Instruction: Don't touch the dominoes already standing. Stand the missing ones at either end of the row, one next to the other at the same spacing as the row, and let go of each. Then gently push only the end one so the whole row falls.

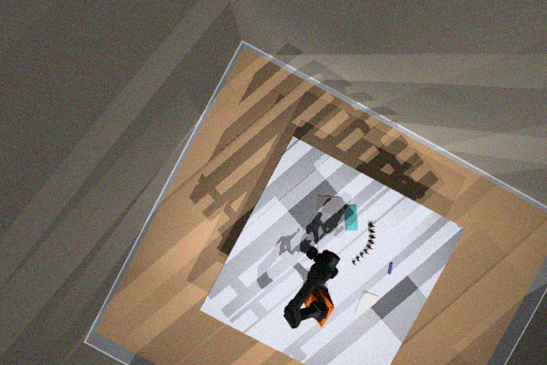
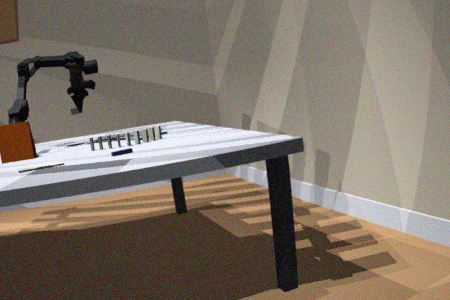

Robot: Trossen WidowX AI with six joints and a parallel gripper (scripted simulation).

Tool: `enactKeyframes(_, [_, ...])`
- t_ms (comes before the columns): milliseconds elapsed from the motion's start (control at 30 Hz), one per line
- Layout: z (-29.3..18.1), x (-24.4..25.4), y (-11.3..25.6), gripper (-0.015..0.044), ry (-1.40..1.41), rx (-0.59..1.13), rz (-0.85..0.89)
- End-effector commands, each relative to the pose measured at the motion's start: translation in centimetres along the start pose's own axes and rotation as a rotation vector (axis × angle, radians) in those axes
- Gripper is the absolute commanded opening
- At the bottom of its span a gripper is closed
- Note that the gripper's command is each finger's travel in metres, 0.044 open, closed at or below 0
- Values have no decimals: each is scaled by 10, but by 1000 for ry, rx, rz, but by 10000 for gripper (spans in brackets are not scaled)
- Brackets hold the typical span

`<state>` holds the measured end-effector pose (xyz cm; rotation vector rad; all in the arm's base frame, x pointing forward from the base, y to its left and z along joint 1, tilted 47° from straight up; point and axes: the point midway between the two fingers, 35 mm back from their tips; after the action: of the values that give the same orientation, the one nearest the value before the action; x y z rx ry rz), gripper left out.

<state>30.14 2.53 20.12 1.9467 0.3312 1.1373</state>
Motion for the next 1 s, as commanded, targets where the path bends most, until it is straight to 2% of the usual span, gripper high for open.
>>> enactKeyframes(0, [-1, -6, -11, 25, 34, -64, -73])
enactKeyframes(500, [12, -15, -43, 25, 128, -408, -271])
enactKeyframes(967, [17, -3, -51, 25, 154, -794, -253])
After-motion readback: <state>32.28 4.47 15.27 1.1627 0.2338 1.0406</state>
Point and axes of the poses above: the point midway between the two fingers, 35 mm back from their tips, its own y axis back along the fingers, its own x axis across the jaws, z = x × y, and after that the axes turned 13 degrees about -y, right-handed
